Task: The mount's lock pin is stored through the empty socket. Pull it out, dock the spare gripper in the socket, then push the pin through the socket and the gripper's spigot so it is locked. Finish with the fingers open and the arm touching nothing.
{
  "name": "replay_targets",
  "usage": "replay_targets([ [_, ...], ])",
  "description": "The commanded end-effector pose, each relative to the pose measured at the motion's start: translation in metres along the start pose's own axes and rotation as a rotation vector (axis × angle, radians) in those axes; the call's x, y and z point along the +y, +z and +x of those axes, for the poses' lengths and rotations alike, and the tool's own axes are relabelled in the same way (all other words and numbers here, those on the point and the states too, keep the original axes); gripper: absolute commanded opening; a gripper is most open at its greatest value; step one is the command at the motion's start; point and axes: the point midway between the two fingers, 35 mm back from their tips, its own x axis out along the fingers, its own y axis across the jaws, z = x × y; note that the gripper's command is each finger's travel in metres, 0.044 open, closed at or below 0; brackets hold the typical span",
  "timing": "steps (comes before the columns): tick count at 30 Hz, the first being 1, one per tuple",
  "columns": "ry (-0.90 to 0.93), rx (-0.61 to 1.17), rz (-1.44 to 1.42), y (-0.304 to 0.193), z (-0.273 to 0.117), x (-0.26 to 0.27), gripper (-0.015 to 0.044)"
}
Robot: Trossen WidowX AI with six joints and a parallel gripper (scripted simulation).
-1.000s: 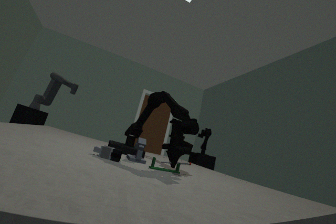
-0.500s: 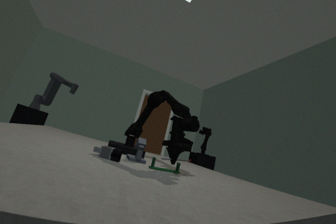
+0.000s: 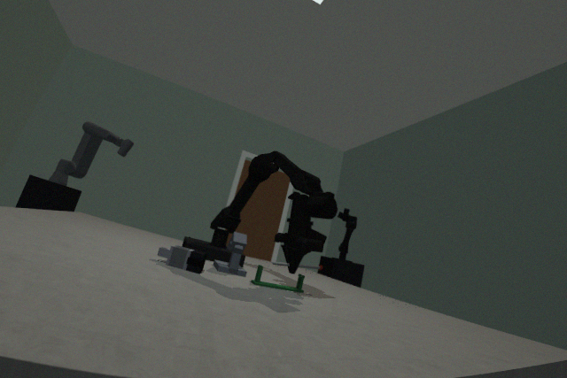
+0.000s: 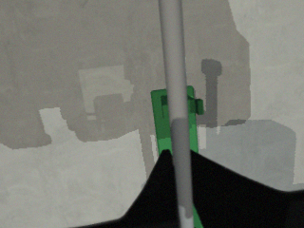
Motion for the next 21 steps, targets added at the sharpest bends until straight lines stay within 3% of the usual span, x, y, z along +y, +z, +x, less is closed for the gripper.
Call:
replay_targets([
  [1, -0.001, 0.0, -0.001, -0.004, -0.001, -0.001, 0.0],
  [21, -0.001, 0.005, -0.013, -0.057, -0.02, -0.007, 0.0],
])
